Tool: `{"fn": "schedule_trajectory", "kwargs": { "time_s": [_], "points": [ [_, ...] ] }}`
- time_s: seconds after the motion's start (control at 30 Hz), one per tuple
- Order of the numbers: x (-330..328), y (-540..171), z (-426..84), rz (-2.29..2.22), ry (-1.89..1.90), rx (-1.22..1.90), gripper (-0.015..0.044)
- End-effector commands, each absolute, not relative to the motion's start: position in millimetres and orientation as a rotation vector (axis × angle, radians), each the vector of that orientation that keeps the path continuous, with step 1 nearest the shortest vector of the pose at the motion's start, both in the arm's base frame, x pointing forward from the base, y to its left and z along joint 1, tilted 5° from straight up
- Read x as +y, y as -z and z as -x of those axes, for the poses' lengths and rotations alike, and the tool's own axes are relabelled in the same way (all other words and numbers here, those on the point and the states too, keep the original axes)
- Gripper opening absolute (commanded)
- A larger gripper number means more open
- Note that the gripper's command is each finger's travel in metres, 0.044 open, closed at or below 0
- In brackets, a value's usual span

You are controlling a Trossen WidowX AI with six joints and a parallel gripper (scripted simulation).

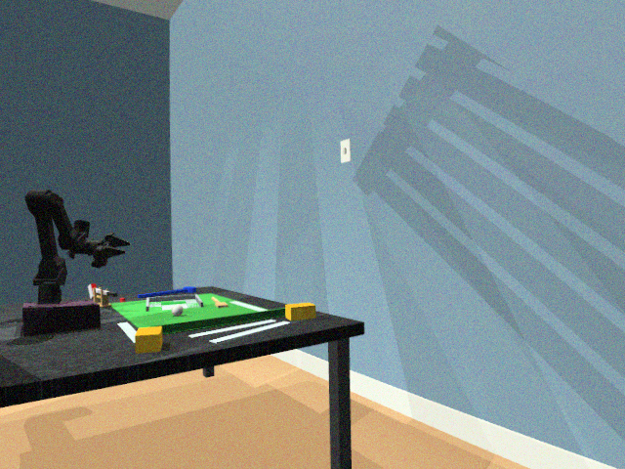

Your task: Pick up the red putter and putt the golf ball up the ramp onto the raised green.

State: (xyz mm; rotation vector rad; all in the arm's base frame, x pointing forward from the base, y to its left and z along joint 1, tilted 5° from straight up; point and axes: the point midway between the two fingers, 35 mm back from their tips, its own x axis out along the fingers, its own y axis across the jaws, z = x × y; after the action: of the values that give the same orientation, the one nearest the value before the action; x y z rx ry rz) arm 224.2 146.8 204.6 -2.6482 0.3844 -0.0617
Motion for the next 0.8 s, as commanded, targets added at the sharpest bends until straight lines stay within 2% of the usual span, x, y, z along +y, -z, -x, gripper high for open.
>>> {"fn": "schedule_trajectory", "kwargs": {
  "time_s": [0.0,0.17,0.3,0.5,0.77],
  "points": [
    [149,-204,-226,2.648,0.053,0.372,0.0426],
    [190,-174,-260,2.581,-0.300,0.133,0.0440],
    [208,-131,-270,2.361,-0.753,0.113,0.0440],
    [207,-85,-237,1.723,-1.358,0.445,0.0440],
    [203,-88,-205,1.223,-1.554,0.754,0.0440]
  ]
}}
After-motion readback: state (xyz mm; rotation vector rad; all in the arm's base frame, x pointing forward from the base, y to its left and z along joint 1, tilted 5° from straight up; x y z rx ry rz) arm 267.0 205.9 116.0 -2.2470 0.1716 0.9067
